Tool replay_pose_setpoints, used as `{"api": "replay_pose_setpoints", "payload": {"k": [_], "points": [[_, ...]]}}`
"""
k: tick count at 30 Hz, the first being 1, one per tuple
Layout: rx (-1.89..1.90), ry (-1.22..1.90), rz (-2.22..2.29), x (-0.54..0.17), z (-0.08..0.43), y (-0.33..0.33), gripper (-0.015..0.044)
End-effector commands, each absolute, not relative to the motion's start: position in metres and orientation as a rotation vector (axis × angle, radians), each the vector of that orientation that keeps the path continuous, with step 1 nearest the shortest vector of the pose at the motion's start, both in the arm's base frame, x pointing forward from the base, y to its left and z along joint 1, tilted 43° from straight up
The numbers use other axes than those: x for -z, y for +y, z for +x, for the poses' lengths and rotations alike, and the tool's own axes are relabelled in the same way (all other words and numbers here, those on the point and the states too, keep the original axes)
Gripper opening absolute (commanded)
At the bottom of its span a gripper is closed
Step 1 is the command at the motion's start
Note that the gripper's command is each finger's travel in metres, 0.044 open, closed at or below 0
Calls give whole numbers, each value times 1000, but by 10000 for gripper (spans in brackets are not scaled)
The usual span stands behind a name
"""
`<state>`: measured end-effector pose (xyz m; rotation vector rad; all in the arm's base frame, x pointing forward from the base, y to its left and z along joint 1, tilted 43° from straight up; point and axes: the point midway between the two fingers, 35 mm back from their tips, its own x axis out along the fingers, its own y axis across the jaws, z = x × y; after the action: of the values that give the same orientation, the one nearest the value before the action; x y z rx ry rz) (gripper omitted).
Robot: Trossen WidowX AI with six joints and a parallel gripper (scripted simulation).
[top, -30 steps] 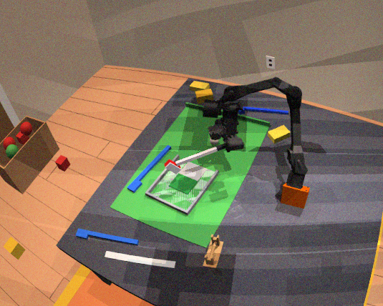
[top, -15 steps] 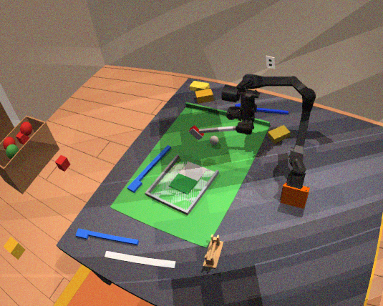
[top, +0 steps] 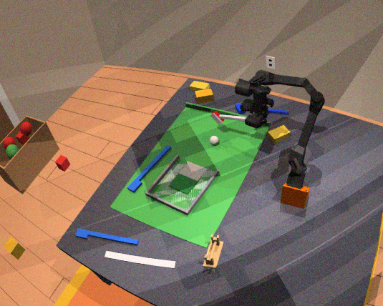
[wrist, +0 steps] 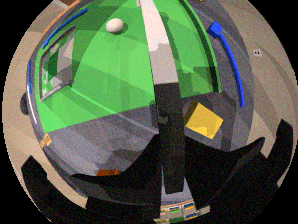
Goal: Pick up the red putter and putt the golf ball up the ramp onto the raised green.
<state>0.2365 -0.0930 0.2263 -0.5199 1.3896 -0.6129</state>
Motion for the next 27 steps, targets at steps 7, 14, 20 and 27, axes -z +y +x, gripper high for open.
{"api": "replay_pose_setpoints", "payload": {"k": [7,14,20,27], "points": [[616,1392,-524,-203,236,-114,0],[617,1391,-525,-197,237,-120,0],[617,1391,-525,-190,238,-127,0],[618,1391,-525,-182,238,-134,0]]}}
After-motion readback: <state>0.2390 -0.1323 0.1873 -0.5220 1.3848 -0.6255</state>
